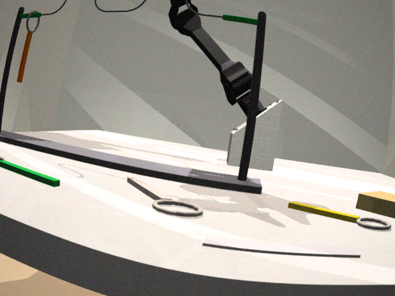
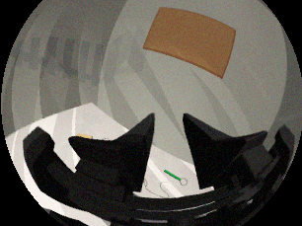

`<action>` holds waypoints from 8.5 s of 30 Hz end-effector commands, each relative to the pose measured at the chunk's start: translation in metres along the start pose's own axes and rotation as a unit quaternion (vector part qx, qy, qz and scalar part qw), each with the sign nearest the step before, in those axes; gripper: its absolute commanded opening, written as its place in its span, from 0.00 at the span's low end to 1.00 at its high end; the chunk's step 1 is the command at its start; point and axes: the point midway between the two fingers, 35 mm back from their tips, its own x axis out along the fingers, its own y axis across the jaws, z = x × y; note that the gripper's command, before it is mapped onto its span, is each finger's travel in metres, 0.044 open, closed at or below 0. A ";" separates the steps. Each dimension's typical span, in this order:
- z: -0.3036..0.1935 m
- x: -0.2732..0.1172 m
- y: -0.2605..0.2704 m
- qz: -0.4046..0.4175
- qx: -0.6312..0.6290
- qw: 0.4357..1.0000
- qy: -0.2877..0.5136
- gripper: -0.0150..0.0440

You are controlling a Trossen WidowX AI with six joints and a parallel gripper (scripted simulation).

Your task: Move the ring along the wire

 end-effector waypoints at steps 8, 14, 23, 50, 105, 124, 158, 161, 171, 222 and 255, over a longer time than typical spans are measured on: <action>-0.027 -0.077 -0.129 -0.167 0.023 0.986 0.020 0.53; -0.041 -0.128 -0.182 -0.250 0.021 0.967 0.041 0.53; -0.092 -0.146 -0.212 -0.284 0.003 0.955 0.083 0.53; -0.314 -0.201 -0.250 -0.261 0.045 0.953 0.148 0.53; -0.398 -0.204 -0.260 -0.166 0.157 0.973 0.039 0.53; -0.402 -0.175 -0.269 -0.167 0.157 0.973 0.038 0.53; -0.401 -0.160 -0.273 -0.165 0.158 0.973 0.035 0.39; -0.401 -0.160 -0.273 -0.165 0.158 0.973 0.035 0.26; -0.401 -0.160 -0.273 -0.165 0.158 0.973 0.035 0.00; -0.371 -0.190 -0.250 -0.139 0.183 0.955 0.187 0.00; -0.335 -0.192 -0.188 -0.086 0.327 0.906 0.253 0.00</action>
